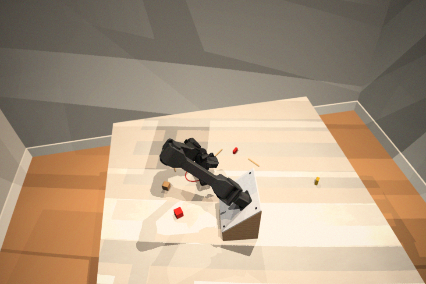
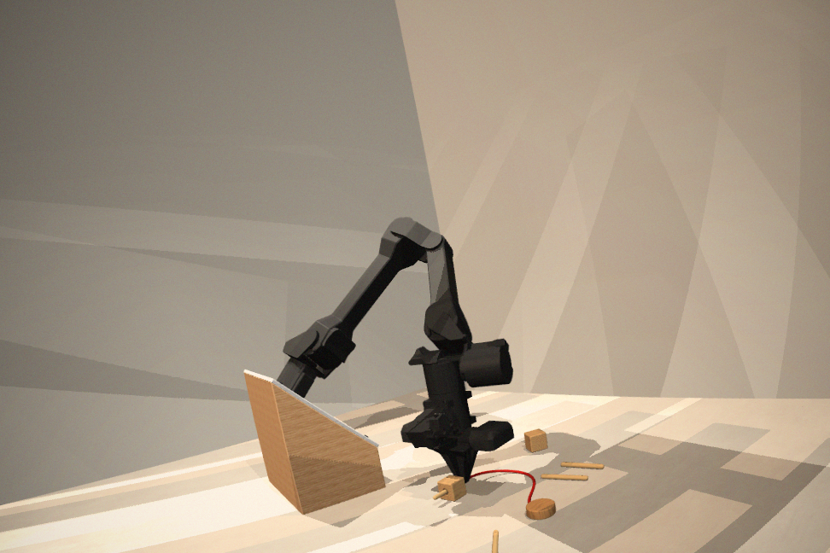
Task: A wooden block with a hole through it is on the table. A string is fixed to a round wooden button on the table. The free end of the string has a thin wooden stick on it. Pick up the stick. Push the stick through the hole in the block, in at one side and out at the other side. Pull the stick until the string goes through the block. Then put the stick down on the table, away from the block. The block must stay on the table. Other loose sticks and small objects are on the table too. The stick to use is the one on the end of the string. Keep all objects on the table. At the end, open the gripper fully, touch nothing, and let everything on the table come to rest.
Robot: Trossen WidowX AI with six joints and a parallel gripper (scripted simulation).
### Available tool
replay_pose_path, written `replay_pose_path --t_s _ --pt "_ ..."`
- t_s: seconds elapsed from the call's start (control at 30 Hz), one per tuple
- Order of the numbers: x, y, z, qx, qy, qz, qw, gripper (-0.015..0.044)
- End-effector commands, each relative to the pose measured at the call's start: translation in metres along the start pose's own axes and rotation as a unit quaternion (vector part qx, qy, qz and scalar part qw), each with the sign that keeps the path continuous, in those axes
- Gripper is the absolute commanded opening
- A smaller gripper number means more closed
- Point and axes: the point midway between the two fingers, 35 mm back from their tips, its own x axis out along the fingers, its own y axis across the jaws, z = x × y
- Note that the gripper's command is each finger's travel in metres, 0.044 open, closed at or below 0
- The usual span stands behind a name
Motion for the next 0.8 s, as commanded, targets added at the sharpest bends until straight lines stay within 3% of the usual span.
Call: replay_pose_path --t_s 0.0,0.17,0.33,0.77 --pt "0.000 0.000 -0.001 -0.001 0.000 0.000 1.000 0.0105" --pt "-0.010 0.002 0.000 -0.001 -0.001 0.000 1.000 0.0120" --pt "-0.077 0.001 -0.001 -0.001 -0.002 0.000 1.000 0.0120" --pt "-0.075 -0.001 0.002 -0.003 -0.005 -0.005 1.000 0.0120"
